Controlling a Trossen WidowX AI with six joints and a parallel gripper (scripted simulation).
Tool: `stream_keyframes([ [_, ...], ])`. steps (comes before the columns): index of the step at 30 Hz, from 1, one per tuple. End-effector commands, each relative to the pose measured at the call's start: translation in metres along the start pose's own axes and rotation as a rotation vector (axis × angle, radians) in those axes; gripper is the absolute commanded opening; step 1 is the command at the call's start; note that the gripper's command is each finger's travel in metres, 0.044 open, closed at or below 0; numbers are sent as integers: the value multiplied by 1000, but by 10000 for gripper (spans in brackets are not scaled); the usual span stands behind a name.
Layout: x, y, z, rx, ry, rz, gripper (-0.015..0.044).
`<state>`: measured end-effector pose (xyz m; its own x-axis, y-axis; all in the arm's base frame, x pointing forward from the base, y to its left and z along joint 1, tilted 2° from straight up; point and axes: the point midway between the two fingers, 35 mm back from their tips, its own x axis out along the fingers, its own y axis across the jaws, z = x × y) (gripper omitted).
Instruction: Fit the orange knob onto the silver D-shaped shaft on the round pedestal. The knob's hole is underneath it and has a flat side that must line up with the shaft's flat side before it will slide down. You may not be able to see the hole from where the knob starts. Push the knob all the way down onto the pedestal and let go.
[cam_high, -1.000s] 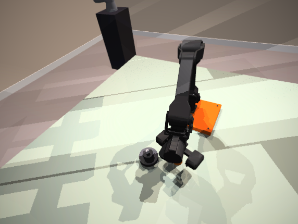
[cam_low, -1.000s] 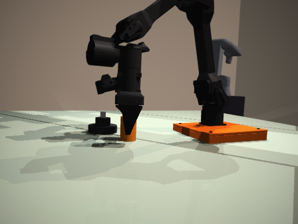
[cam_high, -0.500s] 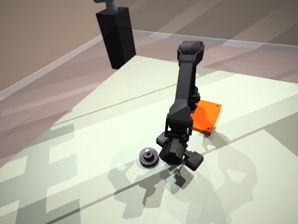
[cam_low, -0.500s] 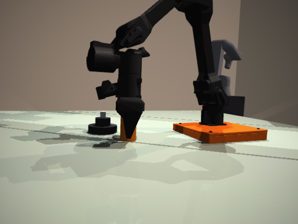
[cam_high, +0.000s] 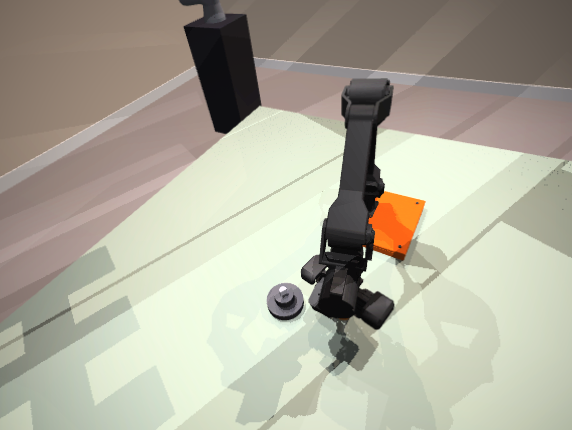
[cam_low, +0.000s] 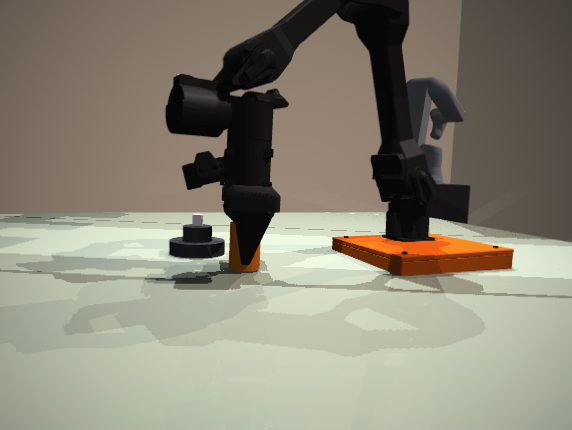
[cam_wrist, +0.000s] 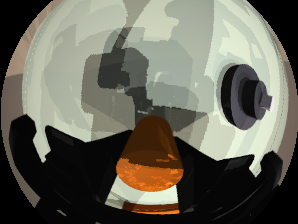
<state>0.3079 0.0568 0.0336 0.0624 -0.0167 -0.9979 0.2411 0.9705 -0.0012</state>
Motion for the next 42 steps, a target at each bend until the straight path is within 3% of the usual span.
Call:
stream_keyframes([
  [1,-19,9,9,-18,-27,15,0],
  [27,-133,19,10,37,16,-6,0],
  [36,-136,19,9,37,19,-2,0],
  [42,-142,17,4,36,26,95,0],
])
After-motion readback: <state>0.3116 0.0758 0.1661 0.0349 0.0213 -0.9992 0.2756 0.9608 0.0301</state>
